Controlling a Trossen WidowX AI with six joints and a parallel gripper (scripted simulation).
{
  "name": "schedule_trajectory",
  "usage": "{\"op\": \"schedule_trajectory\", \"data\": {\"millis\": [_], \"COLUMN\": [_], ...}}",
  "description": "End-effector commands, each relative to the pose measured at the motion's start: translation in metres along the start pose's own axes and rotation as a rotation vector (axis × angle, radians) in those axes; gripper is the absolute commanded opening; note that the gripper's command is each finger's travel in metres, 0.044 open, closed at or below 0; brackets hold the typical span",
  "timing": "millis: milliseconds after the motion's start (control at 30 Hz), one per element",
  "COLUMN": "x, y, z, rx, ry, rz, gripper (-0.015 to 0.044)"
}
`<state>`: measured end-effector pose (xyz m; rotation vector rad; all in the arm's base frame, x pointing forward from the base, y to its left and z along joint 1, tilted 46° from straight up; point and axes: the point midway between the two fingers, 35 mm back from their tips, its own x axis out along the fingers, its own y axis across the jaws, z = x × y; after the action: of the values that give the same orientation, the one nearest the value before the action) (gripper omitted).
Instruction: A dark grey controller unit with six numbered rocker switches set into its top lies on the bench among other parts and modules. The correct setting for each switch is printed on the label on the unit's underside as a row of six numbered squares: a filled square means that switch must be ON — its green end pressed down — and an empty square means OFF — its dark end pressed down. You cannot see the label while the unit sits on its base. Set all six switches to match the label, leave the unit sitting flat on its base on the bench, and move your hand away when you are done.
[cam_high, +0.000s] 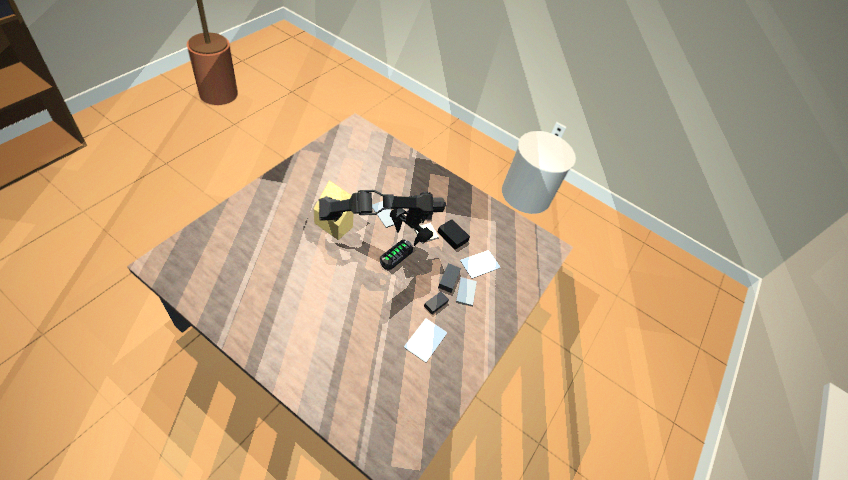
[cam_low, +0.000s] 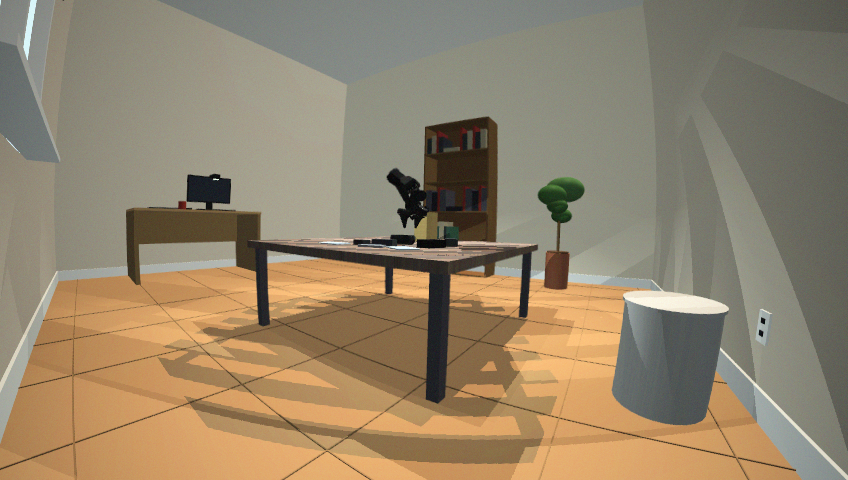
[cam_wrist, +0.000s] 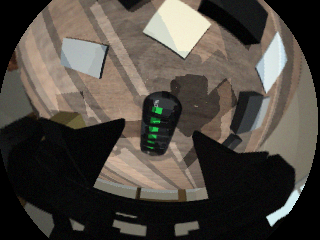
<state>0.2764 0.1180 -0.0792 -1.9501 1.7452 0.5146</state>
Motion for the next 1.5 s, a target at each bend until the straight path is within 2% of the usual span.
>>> {"op": "schedule_trajectory", "data": {"millis": [0, 1167, 1267, 1467], "x": [0.002, 0.056, 0.056, 0.056], "y": [-0.002, -0.003, -0.003, -0.003], "z": [0.003, 0.012, 0.012, 0.012], "rx": [0.01, 0.01, 0.01, 0.01], "ry": [-0.003, 0.0, 0.0, 0.0], "rz": [0.004, 0.004, 0.004, 0.004], "gripper": [0.044, 0.044, 0.0361, 0.0326]}}
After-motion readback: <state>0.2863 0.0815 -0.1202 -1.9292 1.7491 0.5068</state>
